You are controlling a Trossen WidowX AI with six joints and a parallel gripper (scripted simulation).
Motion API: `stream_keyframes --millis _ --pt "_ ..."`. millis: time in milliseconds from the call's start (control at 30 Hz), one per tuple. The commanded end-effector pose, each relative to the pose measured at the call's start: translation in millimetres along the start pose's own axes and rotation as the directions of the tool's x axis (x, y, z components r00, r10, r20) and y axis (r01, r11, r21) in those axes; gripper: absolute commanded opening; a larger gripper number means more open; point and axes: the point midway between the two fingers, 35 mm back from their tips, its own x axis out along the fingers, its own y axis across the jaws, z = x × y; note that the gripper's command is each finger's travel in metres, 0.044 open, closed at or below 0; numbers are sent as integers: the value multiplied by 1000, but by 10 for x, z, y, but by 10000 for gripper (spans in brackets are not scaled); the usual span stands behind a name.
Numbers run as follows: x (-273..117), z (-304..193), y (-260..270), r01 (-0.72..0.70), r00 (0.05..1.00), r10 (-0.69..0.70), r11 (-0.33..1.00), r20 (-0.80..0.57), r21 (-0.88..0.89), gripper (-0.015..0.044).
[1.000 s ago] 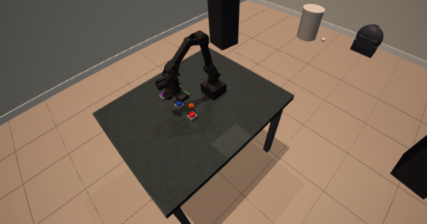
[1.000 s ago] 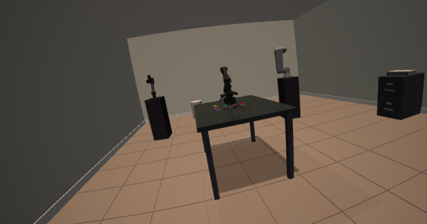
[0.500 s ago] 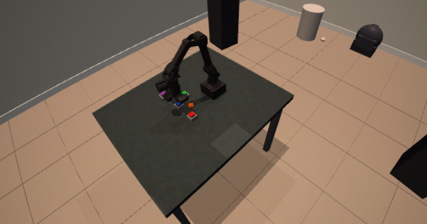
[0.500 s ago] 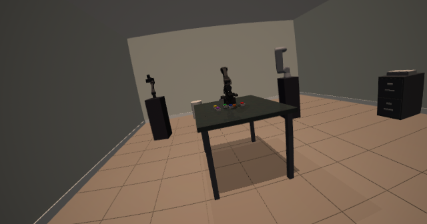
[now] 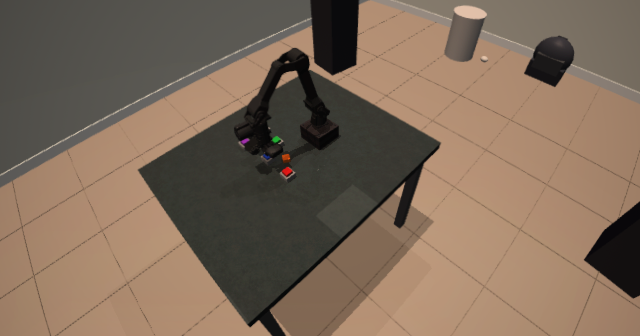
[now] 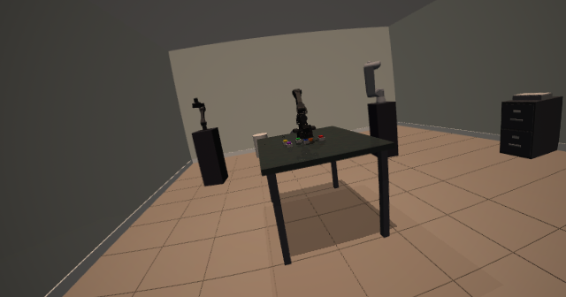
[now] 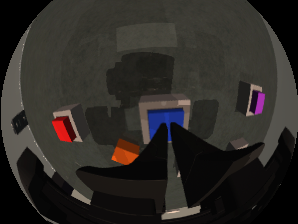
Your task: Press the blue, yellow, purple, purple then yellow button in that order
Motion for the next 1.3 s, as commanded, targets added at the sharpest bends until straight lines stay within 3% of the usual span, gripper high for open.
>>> stream_keyframes --millis 0,367,500,667,833,1000,1267 --pt "14 -10 9 -6 1000 6 1000 -3 -4 20" --pt "14 -10 9 -6 1000 6 1000 -3 -4 20" --pt "-292 -4 6 -5 1000 5 1000 -3 -3 20" --pt "-343 -3 6 -6 1000 6 1000 -3 -4 20" --pt "-911 1 3 -6 1000 6 1000 -3 -4 20" --pt "-937 -7 -21 -6 1000 6 1000 -3 -4 20" --pt "-947 -416 -1014 3 1000 -3 1000 -3 -3 20"
